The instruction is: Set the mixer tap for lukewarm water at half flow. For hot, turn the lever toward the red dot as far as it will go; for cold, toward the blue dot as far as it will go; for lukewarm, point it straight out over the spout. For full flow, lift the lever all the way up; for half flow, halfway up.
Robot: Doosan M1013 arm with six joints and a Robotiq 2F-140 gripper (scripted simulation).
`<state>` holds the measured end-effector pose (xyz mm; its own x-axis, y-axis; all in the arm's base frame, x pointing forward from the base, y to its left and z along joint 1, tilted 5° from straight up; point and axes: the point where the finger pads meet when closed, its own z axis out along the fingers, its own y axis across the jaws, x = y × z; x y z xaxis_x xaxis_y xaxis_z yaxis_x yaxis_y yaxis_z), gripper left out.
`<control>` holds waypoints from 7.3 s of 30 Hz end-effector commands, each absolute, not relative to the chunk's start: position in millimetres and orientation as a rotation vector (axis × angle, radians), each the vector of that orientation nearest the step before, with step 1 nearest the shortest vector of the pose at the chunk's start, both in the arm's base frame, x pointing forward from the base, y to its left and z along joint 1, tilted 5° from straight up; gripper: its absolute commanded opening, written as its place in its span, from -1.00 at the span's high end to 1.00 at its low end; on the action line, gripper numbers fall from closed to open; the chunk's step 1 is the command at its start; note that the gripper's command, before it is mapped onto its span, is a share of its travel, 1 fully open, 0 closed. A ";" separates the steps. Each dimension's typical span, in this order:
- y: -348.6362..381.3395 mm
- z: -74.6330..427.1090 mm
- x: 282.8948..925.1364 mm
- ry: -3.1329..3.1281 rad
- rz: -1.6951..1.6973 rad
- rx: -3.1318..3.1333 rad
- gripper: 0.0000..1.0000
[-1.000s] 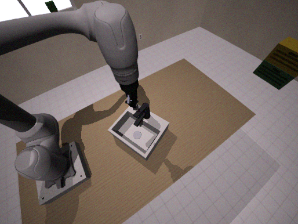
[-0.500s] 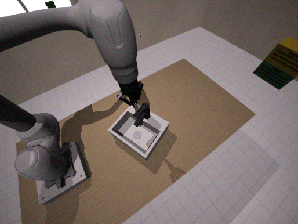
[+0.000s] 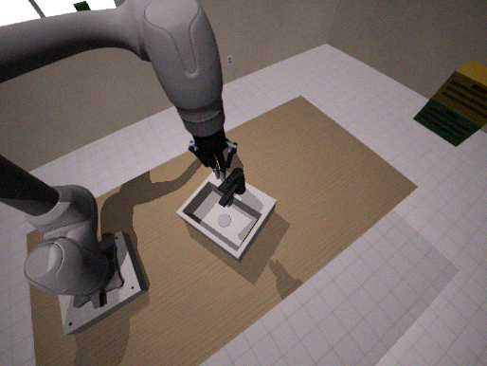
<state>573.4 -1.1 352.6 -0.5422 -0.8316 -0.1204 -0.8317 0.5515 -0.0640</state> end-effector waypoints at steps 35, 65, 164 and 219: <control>-1.0 352.7 573.3 2.972 -0.026 -0.714 0.22; -0.6 327.9 575.5 2.972 -0.026 -0.714 0.22; -0.1 285.6 579.2 2.972 -0.026 -0.714 0.22; 0.0 250.5 582.2 2.972 -0.026 -0.714 0.22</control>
<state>582.3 0.0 250.4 -0.8875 -0.4540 -0.0784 -0.4526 0.8910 -0.0362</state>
